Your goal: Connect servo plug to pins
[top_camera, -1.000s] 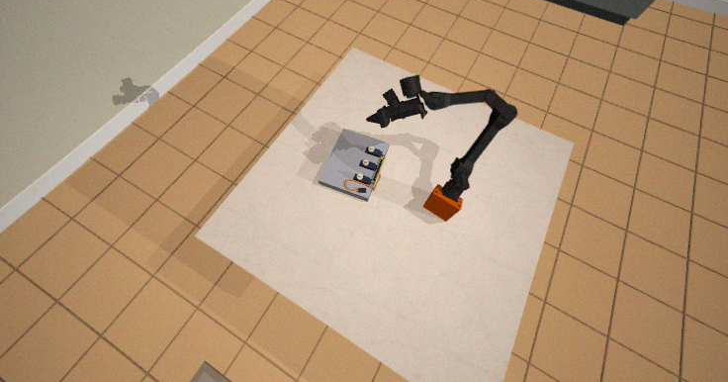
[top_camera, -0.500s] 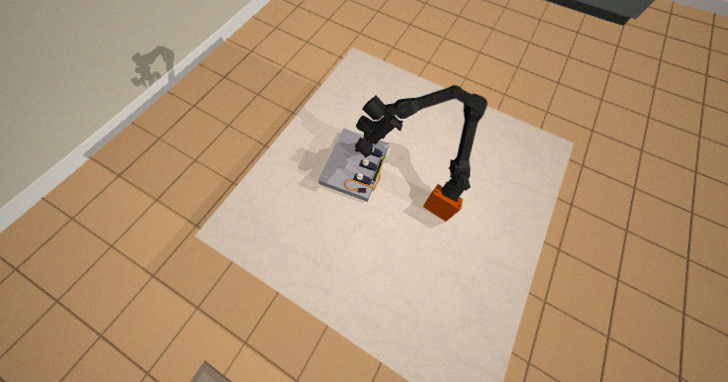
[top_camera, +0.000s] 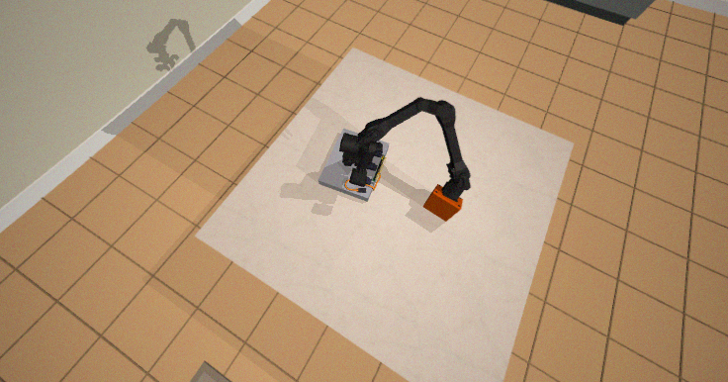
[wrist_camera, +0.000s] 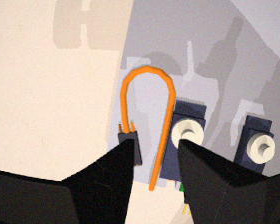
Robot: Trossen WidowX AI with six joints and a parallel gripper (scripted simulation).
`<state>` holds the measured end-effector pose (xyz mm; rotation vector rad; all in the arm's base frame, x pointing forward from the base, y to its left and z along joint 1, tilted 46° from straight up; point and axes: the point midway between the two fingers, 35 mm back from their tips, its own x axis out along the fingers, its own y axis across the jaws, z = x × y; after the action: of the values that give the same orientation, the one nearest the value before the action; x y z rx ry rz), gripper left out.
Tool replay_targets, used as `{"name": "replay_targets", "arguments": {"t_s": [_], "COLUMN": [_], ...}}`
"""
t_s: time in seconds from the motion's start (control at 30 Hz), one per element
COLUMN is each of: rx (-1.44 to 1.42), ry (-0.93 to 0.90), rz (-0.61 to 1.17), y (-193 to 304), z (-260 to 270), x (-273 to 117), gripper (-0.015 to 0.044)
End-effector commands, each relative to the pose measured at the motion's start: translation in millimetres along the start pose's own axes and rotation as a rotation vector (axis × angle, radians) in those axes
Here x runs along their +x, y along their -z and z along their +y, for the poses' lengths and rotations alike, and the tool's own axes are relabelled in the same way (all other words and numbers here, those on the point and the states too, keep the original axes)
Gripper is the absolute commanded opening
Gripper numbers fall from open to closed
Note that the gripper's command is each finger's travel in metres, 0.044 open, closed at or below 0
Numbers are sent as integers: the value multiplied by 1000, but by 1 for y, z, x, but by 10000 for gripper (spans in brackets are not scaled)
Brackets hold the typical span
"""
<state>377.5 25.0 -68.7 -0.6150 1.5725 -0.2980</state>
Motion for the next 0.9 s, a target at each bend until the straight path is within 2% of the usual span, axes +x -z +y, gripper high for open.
{"name": "replay_targets", "arguments": {"t_s": [0.0, 0.23, 0.5, 0.87], "rx": [-73, -188, -190, -190], "ry": [56, 139, 141, 142], "rz": [87, 209, 212, 212], "y": [9, 25, 30, 32], "z": [14, 31, 27, 26], "x": [19, 46, 70, 78], "gripper": [115, 115, 115, 115]}}
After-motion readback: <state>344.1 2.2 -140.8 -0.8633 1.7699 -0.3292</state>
